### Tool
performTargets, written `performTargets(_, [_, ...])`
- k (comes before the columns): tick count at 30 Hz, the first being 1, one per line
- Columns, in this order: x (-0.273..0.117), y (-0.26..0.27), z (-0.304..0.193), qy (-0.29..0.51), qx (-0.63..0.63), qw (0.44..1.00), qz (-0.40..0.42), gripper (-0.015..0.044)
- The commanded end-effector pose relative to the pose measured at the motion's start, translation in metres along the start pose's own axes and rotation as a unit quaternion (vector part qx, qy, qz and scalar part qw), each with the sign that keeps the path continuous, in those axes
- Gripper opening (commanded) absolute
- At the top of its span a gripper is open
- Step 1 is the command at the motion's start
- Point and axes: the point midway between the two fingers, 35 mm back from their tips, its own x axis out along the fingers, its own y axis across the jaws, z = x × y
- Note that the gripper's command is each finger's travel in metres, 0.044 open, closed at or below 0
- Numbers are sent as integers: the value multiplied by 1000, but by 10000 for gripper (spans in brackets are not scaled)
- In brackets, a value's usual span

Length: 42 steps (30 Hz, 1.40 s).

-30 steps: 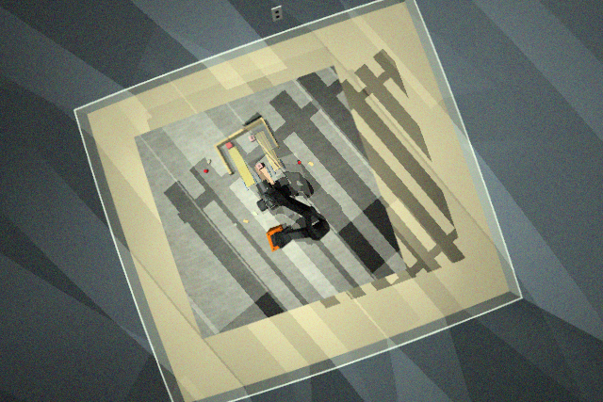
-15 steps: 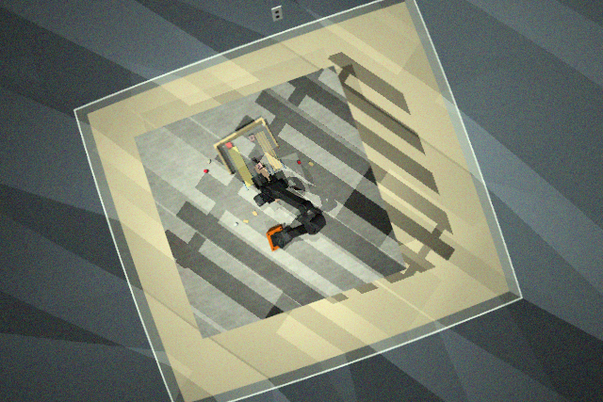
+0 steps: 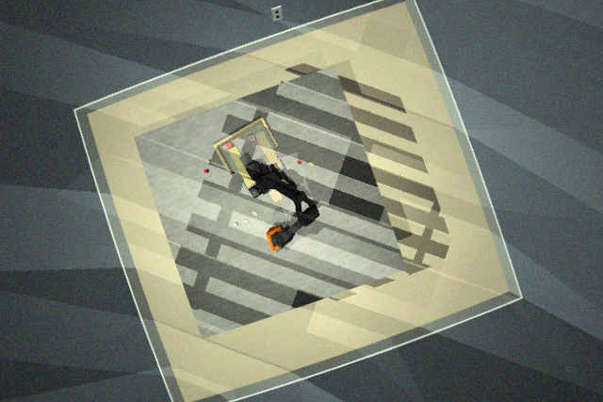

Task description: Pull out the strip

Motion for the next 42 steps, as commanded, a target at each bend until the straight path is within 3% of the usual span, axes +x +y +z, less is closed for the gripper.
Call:
performTargets(1, [-2, -1, 15, 1, -1, 1000, 2, 440])
performTargets(31, [-14, -13, 115, -2, 1, 1000, 2, 440])
performTargets(38, [-6, -13, 116, -2, 1, 1000, 2, 256])
performTargets(42, [1, -13, 116, -2, 1, 1000, 2, 250])
